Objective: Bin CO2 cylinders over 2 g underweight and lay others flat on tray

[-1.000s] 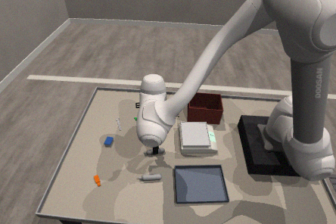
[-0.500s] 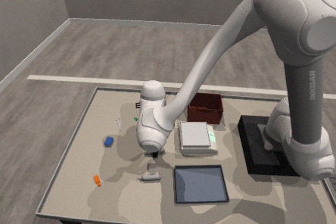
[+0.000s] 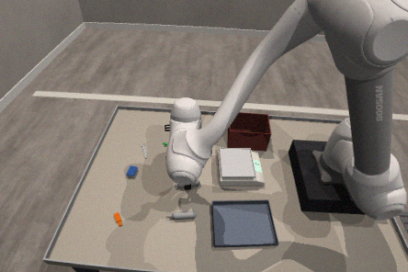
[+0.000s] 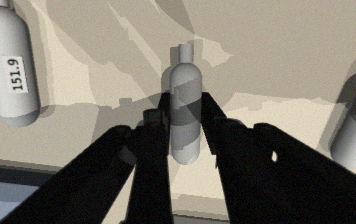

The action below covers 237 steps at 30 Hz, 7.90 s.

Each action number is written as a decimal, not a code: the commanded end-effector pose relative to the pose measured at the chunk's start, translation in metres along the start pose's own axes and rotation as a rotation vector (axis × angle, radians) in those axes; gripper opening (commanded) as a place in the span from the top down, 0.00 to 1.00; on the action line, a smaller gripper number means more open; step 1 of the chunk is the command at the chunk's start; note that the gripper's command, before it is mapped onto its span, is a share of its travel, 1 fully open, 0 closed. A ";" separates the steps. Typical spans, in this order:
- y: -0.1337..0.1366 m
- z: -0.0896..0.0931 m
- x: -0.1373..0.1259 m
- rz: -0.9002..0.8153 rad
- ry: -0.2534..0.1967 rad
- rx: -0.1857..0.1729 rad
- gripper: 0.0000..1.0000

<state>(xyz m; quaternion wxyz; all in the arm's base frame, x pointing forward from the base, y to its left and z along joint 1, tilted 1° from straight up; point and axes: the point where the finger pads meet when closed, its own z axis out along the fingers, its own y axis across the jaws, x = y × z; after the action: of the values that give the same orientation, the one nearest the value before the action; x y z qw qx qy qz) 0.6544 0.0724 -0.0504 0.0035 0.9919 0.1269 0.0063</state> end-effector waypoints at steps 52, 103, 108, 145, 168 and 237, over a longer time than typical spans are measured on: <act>0.019 -0.175 -0.046 0.346 0.005 -0.002 0.90; 0.047 -0.095 -0.238 1.753 0.001 -0.004 0.90; 0.047 -0.084 -0.238 1.753 0.001 -0.004 0.90; 0.047 -0.063 -0.236 1.753 0.005 -0.001 0.61; 0.047 -0.064 -0.237 1.753 0.004 -0.002 0.61; 0.029 -0.248 -0.336 3.322 0.006 -0.006 0.61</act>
<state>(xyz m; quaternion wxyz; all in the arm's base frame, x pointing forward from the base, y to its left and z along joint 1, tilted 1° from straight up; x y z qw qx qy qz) 0.3343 -0.0386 0.1927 0.0090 -0.0441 0.9990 -0.0009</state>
